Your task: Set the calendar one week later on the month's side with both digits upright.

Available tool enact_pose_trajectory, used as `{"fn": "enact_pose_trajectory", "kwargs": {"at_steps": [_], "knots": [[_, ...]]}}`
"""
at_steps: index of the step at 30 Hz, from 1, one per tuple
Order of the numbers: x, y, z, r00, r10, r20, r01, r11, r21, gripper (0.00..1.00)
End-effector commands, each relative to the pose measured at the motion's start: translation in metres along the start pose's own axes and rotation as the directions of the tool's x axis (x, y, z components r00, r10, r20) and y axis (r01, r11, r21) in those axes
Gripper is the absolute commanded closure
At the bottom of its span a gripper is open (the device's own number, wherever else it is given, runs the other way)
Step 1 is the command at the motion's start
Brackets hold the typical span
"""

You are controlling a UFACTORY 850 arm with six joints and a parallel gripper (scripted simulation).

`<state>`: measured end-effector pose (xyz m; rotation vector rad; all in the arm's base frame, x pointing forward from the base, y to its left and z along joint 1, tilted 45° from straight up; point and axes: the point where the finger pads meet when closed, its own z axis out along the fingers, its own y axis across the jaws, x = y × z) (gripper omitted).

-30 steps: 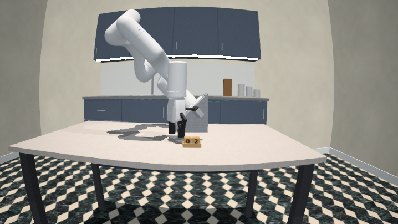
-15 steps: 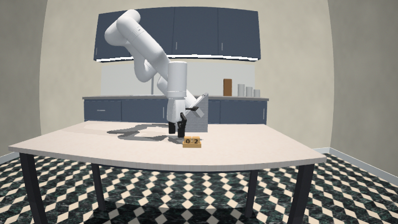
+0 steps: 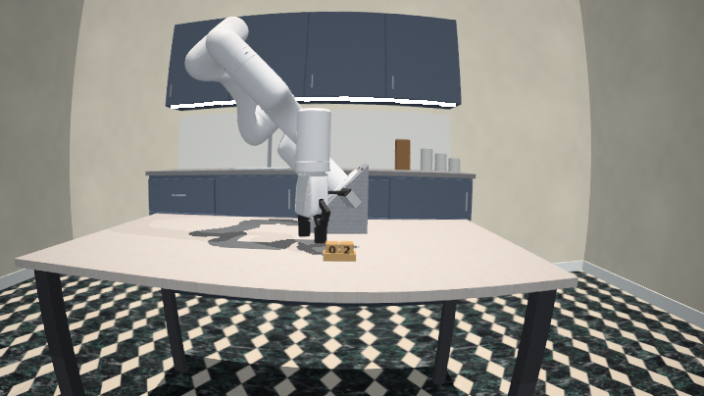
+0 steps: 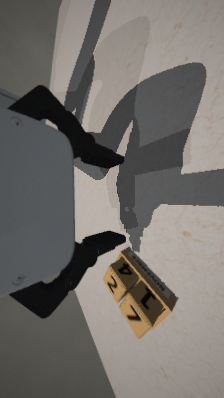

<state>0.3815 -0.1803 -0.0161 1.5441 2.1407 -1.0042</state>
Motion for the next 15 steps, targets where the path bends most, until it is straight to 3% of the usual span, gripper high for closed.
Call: {"fn": "enact_pose_trajectory", "kwargs": {"at_steps": [1, 7, 15], "knots": [[0.0, 0.001, 0.0, 1.0, 0.0, 0.0, 0.0, 1.0, -0.001, 0.0], [0.0, 0.001, -0.002, 1.0, 0.0, 0.0, 0.0, 1.0, -0.001, 0.0], [0.0, 0.001, -0.02, 1.0, 0.0, 0.0, 0.0, 1.0, -0.001, 0.0]]}}
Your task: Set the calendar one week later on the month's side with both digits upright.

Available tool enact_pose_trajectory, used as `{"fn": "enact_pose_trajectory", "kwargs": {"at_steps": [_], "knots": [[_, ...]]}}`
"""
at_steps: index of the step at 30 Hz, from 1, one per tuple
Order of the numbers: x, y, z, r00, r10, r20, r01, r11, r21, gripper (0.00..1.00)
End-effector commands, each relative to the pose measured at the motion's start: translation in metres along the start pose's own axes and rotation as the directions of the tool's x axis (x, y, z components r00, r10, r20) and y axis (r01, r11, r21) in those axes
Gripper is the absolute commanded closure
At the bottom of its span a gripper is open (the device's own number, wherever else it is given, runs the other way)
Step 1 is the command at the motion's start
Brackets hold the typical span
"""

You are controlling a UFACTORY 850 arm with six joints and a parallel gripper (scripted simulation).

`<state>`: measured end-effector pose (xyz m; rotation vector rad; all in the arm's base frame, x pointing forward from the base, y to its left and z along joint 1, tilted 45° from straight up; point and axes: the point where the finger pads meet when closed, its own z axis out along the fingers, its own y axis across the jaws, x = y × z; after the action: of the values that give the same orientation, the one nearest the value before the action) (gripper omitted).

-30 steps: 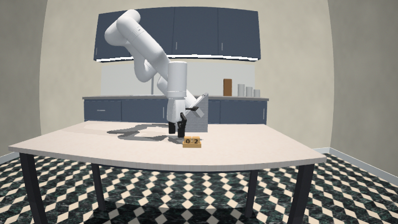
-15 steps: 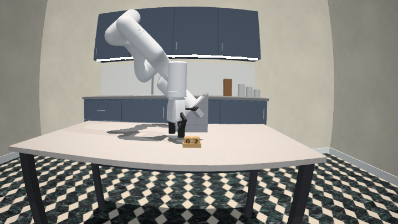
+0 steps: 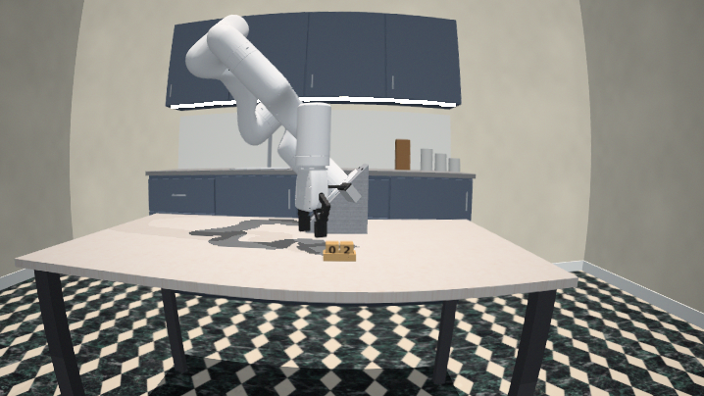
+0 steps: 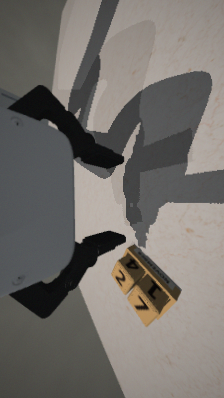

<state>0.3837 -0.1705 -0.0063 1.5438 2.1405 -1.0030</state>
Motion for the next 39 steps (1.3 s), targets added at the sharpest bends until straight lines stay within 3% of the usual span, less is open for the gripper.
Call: {"fn": "enact_pose_trajectory", "kwargs": {"at_steps": [1, 11, 15, 24, 28, 37, 39], "knots": [[0.0, 0.0, -0.009, 1.0, 0.0, 0.0, 0.0, 1.0, 0.0, 0.0], [0.001, 0.004, -0.015, 0.999, -0.049, 0.0, 0.049, 0.999, 0.0, 0.0], [0.011, 0.026, -0.015, 0.998, -0.058, 0.0, 0.058, 0.998, 0.0, 0.0], [0.014, 0.032, -0.015, 0.994, -0.108, 0.0, 0.108, 0.994, 0.0, 0.0], [0.023, 0.053, -0.015, 0.993, -0.116, 0.0, 0.116, 0.993, 0.0, 0.0], [0.026, 0.059, -0.015, 0.986, -0.166, 0.0, 0.166, 0.986, 0.0, 0.0], [0.031, 0.072, -0.015, 0.985, -0.174, 0.0, 0.174, 0.985, 0.0, 0.0]]}}
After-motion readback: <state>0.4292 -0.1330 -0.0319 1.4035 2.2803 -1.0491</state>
